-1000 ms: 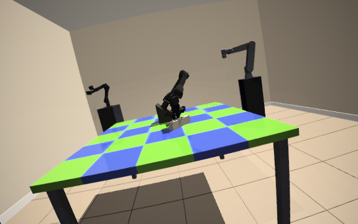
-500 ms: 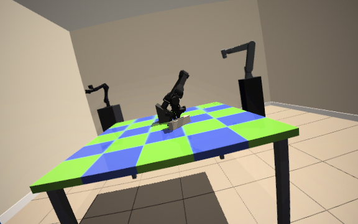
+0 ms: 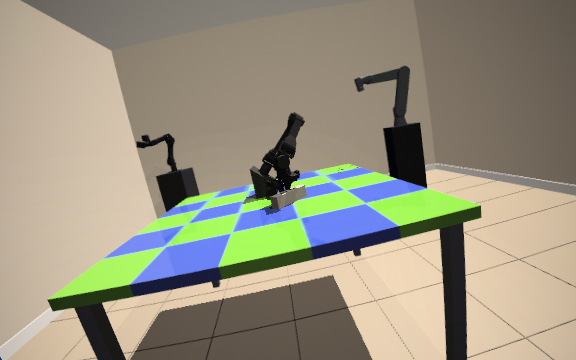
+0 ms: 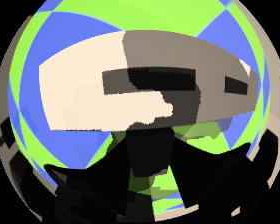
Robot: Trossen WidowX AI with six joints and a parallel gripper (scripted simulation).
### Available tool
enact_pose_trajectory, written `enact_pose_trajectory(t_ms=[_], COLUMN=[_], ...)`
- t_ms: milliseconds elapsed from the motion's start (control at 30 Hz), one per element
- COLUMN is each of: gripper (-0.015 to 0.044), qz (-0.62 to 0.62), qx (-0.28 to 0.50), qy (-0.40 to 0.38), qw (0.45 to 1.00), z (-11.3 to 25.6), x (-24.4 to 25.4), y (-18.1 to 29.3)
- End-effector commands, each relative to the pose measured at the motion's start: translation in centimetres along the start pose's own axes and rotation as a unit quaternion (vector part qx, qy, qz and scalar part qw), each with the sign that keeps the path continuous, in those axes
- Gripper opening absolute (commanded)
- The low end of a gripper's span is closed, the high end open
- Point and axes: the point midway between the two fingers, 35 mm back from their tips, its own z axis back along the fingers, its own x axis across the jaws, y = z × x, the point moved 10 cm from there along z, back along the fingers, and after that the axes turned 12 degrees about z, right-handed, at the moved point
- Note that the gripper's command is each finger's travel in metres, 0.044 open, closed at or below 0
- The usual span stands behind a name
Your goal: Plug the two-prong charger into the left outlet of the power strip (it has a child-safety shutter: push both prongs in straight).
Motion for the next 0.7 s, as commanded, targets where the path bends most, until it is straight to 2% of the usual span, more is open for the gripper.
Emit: enact_pose_trajectory(t_ms=[0,667], gripper=[0.0,0.0], qz=[-0.002,-0.002], qx=[0.0,-0.001], qy=[-0.001,-0.001], qw=[1.0,1.0], z=[0.0,0.07], x=[-0.08,-0.22], y=[-0.17,-0.89])
